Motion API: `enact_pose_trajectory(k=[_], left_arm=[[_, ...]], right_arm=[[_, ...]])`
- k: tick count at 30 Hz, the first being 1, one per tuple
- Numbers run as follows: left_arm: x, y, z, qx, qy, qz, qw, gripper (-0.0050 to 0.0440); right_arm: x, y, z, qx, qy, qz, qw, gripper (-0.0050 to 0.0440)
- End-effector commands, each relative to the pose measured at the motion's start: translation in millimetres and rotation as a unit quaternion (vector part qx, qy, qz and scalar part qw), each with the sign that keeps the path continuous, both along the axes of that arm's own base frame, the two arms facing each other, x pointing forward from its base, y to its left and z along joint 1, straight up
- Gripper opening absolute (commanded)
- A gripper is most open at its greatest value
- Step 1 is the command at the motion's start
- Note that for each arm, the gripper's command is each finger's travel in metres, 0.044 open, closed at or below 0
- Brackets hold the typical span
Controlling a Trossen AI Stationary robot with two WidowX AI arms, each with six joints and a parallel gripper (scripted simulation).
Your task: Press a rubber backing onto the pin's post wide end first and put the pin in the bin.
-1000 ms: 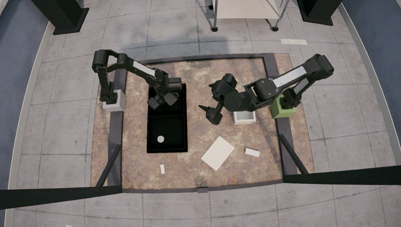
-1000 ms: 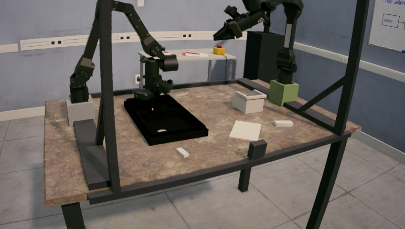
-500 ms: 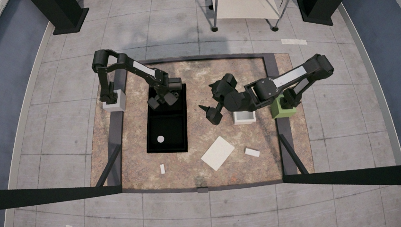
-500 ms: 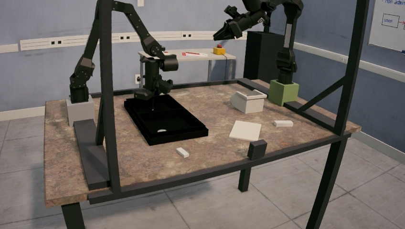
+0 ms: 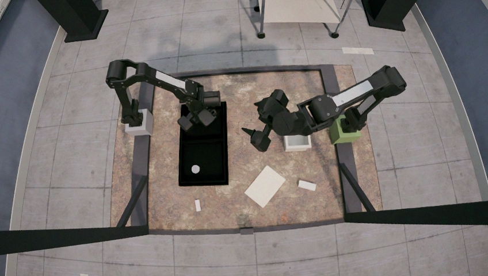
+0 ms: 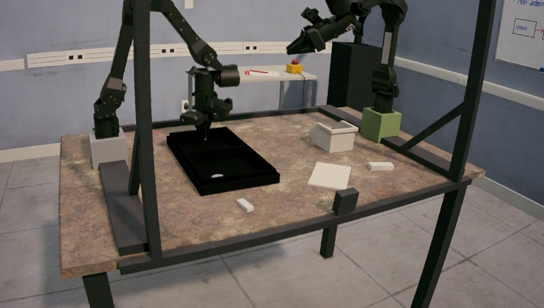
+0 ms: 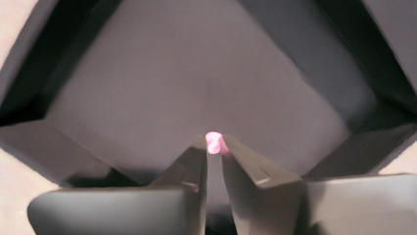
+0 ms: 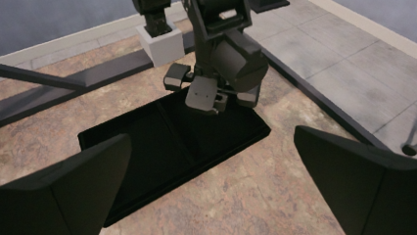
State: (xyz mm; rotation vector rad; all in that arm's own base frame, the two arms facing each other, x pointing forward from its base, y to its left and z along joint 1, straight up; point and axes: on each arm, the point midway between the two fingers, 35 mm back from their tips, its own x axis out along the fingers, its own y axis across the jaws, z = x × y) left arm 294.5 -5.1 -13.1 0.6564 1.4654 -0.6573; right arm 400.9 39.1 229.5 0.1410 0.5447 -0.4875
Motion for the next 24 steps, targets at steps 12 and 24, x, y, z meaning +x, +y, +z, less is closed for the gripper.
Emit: enact_pose_trajectory(k=[12,24], left_arm=[[-5,-78,44,-0.003,-0.013,-0.001,1.000,-0.0050],[-27,-188,42,-0.005,-0.007,-0.001,1.000,-0.0050]], right_arm=[[1,3,3,0.011,0.042,0.146,0.988,0.0440],[-3,12,7,0.006,0.052,0.330,0.942,0.0440]])
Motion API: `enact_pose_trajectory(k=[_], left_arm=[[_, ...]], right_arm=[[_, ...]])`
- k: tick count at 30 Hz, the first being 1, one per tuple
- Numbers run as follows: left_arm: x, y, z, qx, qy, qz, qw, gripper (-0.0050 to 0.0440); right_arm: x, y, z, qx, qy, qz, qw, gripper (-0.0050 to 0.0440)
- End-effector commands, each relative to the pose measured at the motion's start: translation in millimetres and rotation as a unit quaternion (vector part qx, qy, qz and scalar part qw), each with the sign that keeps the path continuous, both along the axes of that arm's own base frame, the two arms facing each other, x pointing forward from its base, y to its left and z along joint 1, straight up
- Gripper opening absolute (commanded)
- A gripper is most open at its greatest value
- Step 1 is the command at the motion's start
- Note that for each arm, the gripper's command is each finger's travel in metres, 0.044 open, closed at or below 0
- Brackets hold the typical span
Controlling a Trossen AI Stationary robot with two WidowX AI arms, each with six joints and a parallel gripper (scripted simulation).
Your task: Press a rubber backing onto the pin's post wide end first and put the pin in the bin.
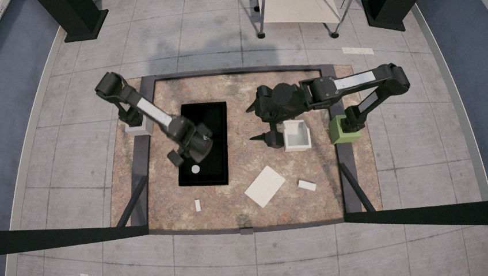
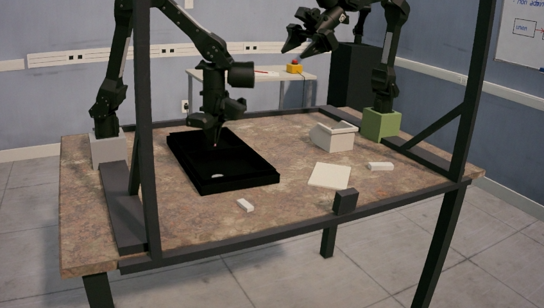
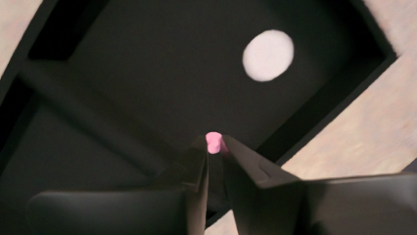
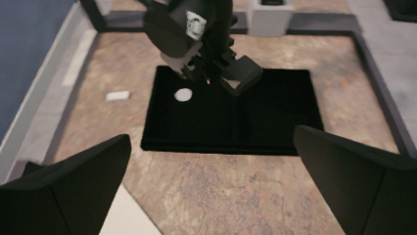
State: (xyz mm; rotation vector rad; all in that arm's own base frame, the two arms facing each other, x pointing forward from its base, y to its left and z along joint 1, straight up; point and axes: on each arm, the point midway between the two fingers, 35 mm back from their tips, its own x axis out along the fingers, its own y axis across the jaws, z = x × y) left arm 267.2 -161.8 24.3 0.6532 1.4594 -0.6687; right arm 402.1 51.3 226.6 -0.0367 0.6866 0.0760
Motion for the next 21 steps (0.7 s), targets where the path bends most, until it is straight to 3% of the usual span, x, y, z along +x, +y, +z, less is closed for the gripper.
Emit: enact_pose_trajectory(k=[1,8,16,21], left_arm=[[-1,-37,5,0.000,-0.006,0.002,1.000,-0.0050],[-5,-62,5,-0.002,-0.006,0.003,1.000,-0.0050],[-4,-61,4,-0.002,-0.006,0.003,1.000,-0.0050],[-9,-57,-9,0.004,0.000,0.003,1.000,-0.0050]], right_arm=[[-5,1,10,0.004,-0.013,0.053,0.999,0.0440],[-4,1,8,0.004,-0.010,0.065,0.998,0.0440],[-5,2,8,0.005,-0.010,0.064,0.998,0.0440],[-2,2,12,0.005,-0.015,0.064,0.998,0.0440]])
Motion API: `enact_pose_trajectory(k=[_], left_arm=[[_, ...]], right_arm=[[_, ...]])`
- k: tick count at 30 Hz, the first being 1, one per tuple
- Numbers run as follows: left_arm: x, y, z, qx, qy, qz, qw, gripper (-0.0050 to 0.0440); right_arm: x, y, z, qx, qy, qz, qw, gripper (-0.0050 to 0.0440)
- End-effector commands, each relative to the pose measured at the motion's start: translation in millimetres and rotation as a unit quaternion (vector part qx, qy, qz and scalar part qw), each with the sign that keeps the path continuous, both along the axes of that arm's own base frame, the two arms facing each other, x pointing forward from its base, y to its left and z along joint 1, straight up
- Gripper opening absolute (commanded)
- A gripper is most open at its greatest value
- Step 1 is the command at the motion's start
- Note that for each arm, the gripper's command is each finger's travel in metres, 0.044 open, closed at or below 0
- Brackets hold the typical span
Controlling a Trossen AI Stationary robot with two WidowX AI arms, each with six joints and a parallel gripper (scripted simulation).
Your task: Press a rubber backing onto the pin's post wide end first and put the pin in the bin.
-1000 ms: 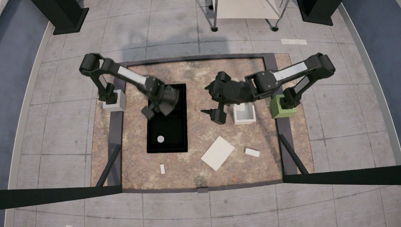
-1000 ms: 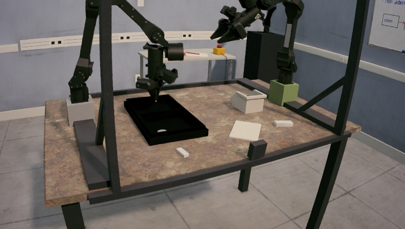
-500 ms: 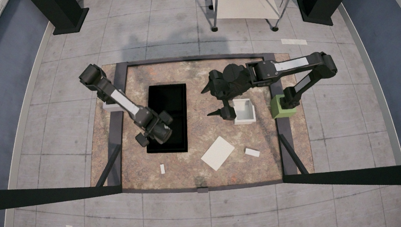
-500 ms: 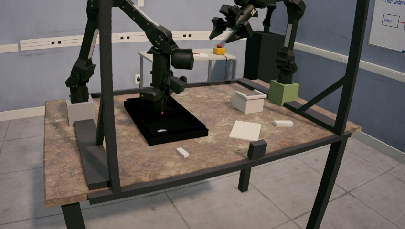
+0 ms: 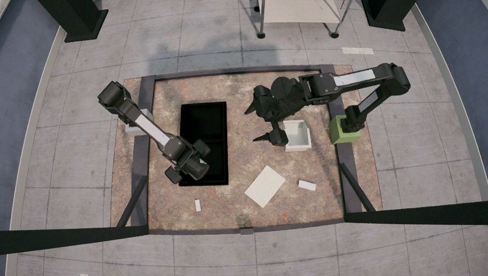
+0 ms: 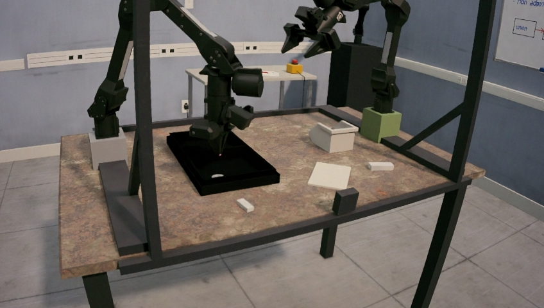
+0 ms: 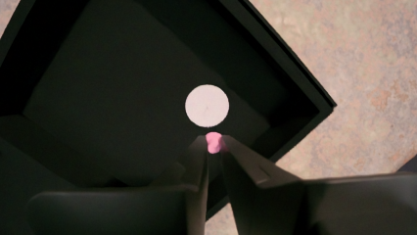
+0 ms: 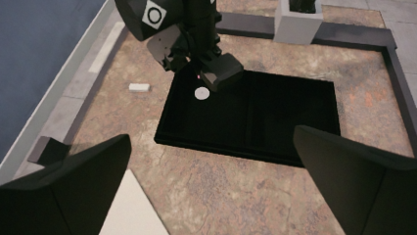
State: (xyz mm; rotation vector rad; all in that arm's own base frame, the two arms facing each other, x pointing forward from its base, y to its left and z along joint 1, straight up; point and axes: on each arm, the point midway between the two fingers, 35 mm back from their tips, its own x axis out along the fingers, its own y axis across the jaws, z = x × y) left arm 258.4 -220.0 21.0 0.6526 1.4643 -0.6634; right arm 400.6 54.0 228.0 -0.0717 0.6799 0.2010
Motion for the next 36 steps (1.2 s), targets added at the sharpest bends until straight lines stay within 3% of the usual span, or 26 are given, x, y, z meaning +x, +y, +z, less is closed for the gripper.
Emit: enact_pose_trajectory(k=[1,12,36], left_arm=[[0,1,-10,0.002,-0.001,0.001,1.000,-0.0050],[-1,1,-41,0.002,-0.001,0.002,1.000,-0.0050],[2,-1,-48,-0.001,-0.004,0.001,1.000,-0.0050]], right_arm=[[-1,0,11,0.001,-0.013,0.000,1.000,0.0440],[-1,0,11,0.001,-0.013,0.000,1.000,0.0440],[-1,0,11,0.001,-0.013,0.000,1.000,0.0440]])
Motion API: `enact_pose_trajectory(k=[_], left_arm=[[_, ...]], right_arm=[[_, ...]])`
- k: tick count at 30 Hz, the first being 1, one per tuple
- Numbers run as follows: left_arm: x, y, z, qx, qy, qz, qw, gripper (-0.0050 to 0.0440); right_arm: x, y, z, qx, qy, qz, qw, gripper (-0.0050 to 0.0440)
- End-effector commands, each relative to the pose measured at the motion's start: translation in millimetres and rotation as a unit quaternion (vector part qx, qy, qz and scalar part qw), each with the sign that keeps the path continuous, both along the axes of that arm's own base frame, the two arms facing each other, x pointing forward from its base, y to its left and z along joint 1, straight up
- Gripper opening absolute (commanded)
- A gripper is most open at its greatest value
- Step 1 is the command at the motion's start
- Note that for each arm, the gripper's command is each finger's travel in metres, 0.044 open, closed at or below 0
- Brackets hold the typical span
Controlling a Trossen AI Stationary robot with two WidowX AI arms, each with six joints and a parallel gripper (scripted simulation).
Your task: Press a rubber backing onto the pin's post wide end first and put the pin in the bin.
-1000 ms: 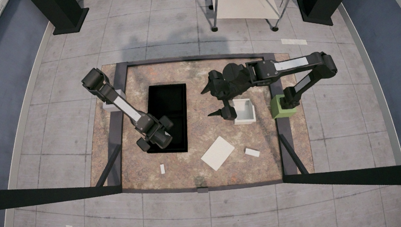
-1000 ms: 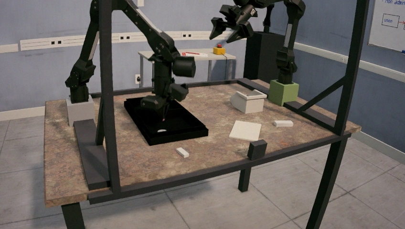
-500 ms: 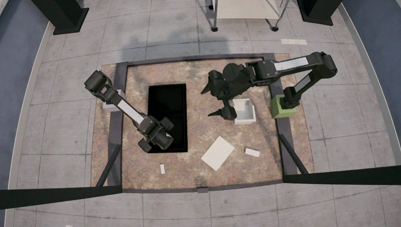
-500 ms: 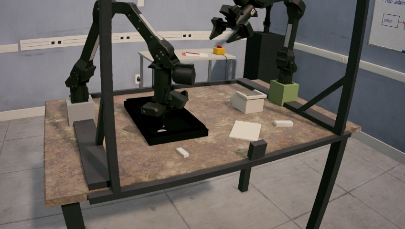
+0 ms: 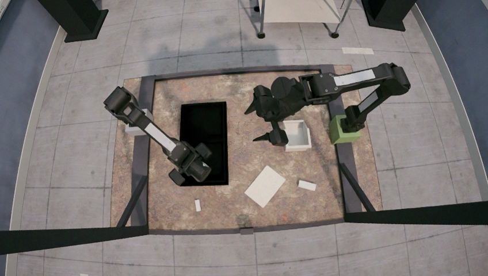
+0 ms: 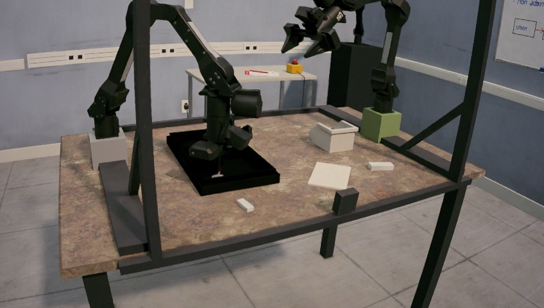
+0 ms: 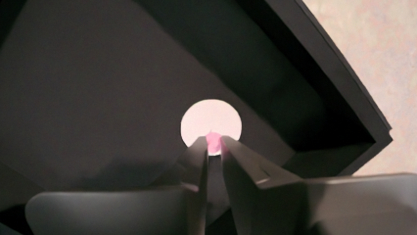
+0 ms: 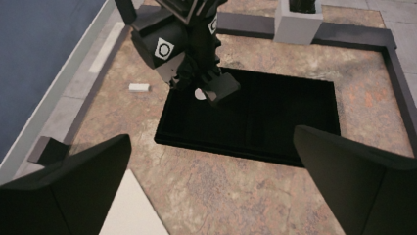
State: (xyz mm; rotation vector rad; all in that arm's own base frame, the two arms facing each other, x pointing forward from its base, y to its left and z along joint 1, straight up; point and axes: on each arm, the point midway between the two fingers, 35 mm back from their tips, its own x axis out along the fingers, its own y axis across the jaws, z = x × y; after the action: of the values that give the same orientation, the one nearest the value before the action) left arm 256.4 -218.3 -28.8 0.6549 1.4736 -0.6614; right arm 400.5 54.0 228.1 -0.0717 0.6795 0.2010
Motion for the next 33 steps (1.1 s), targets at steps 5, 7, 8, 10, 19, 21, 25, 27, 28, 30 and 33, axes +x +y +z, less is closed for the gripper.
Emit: enact_pose_trajectory(k=[5,7,8,10,19,21,25,27,28,30,33], left_arm=[[4.1,-3.4,4.4,-0.006,-0.010,0.001,1.000,-0.0050],[4.0,-3.3,4.4,-0.006,-0.010,0.001,1.000,-0.0050],[4.0,-3.3,4.4,-0.006,-0.010,0.001,1.000,-0.0050],[5.0,-3.8,6.9,-0.008,-0.013,0.000,1.000,-0.0050],[3.4,-3.3,0.5,-0.004,-0.008,0.001,1.000,-0.0050],[4.0,-3.8,0.9,-0.005,-0.009,0.001,1.000,-0.0050],[4.6,-4.3,2.8,-0.007,-0.011,0.001,1.000,-0.0050],[4.6,-4.3,2.8,-0.007,-0.011,0.001,1.000,-0.0050],[4.0,-2.2,2.5,-0.004,-0.012,0.001,1.000,-0.0050],[4.9,-3.5,4.8,-0.008,-0.013,0.000,1.000,-0.0050],[4.9,-3.5,4.8,-0.008,-0.013,0.000,1.000,-0.0050]], right_arm=[[-0.9,-0.4,10.4,0.001,-0.013,0.000,1.000,0.0440],[-0.9,-0.4,10.4,0.001,-0.013,0.000,1.000,0.0440],[-0.9,-0.4,10.4,0.001,-0.013,0.000,1.000,0.0440],[-0.9,-0.4,10.4,0.001,-0.013,0.000,1.000,0.0440],[-0.9,-0.4,10.4,0.001,-0.013,0.000,1.000,0.0440],[-0.9,-0.4,10.4,0.001,-0.013,0.000,1.000,0.0440],[-0.9,-0.4,10.4,0.001,-0.013,0.000,1.000,0.0440],[-0.9,-0.4,10.4,0.001,-0.013,0.000,1.000,0.0440],[-0.9,-0.4,10.4,0.001,-0.013,0.000,1.000,0.0440],[-0.9,-0.4,10.4,0.001,-0.013,0.000,1.000,0.0440],[-0.9,-0.4,10.4,0.001,-0.013,0.000,1.000,0.0440]])
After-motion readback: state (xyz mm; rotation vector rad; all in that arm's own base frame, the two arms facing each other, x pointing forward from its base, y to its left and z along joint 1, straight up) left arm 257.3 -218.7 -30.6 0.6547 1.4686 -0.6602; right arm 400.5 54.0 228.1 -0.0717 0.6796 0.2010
